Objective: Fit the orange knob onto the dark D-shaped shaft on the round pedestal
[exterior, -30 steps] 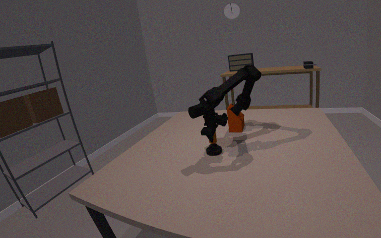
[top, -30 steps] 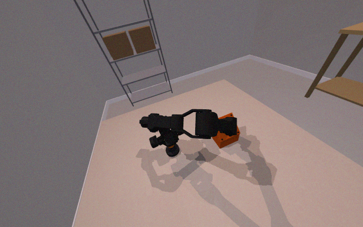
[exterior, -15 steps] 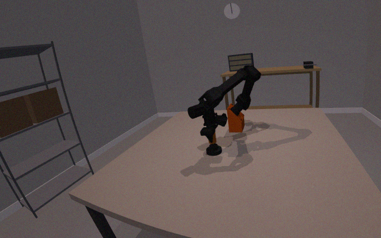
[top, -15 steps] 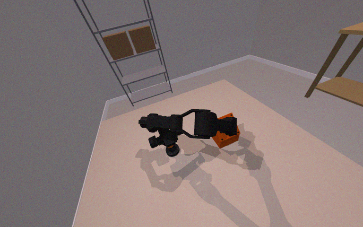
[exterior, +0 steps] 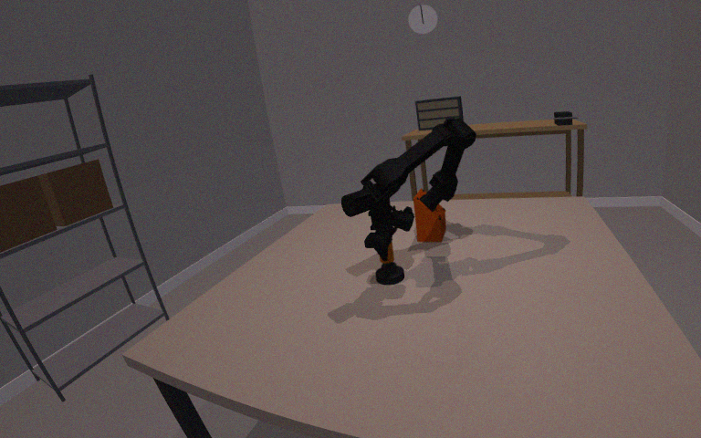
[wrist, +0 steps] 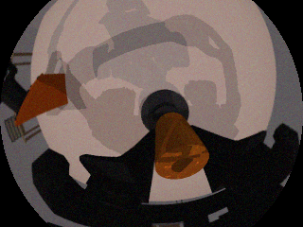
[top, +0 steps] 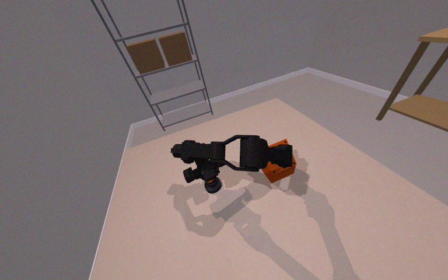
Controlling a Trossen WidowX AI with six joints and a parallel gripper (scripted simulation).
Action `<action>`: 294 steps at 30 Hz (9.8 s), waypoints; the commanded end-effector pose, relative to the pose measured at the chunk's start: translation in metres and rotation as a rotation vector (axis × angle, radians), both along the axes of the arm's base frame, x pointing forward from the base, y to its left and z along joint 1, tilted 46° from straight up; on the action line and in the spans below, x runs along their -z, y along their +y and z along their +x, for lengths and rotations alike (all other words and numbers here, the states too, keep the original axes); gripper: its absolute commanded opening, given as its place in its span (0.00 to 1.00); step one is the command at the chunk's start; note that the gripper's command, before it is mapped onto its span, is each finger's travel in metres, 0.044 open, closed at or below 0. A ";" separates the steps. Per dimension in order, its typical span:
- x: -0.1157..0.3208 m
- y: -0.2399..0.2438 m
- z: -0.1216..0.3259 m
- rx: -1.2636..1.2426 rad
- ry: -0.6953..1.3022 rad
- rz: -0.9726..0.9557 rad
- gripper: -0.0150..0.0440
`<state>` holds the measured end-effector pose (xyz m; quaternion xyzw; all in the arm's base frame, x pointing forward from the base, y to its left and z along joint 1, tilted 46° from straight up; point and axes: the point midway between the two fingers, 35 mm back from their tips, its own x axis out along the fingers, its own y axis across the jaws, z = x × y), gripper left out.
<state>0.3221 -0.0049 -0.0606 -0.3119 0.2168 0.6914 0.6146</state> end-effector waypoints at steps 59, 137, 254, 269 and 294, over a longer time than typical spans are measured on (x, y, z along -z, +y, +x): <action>-0.003 -0.003 0.000 -0.142 -0.151 0.010 0.25; -0.001 0.001 -0.005 -0.434 -0.450 0.031 0.25; -0.002 -0.001 -0.002 1.318 1.347 -0.090 0.25; 0.000 -0.001 0.002 1.318 1.346 -0.090 0.25; -0.005 -0.003 -0.003 1.464 1.496 -0.100 0.25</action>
